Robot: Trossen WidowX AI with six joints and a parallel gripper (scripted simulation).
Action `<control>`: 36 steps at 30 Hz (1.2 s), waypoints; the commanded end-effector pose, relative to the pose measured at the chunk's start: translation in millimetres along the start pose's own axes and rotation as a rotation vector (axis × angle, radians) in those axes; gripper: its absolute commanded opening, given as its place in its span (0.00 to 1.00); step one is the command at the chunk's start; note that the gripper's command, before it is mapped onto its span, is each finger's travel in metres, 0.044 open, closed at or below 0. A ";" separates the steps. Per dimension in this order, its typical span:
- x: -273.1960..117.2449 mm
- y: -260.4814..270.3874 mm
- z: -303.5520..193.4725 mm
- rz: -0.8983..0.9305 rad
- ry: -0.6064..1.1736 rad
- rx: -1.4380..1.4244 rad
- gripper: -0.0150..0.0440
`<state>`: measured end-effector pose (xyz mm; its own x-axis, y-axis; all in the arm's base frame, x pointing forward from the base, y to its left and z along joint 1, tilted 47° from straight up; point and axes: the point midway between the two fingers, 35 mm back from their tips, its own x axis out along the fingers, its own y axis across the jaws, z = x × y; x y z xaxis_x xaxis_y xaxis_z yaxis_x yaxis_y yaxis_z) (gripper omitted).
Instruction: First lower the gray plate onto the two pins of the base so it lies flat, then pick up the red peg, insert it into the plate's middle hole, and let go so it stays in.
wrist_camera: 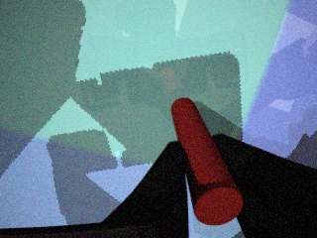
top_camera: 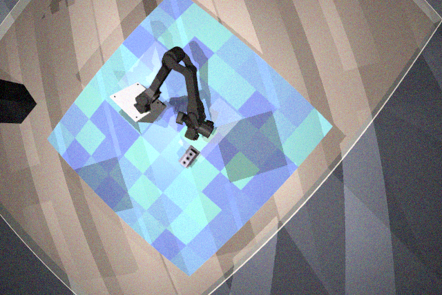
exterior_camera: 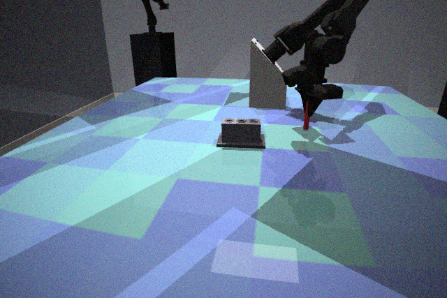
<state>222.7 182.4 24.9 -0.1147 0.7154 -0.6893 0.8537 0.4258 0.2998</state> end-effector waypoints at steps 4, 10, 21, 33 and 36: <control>-20.3 4.8 3.2 0.009 -0.011 -0.012 0.25; -38.8 5.3 6.6 0.007 -0.014 -0.012 0.25; -61.5 2.4 12.1 -0.002 -0.010 0.000 0.25; -64.6 13.2 43.5 0.000 -0.017 -0.002 0.25; -65.4 15.4 52.4 0.001 -0.019 -0.002 0.25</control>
<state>264.7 117.1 45.6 -0.1005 0.7086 -0.6984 0.8518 0.4240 0.3076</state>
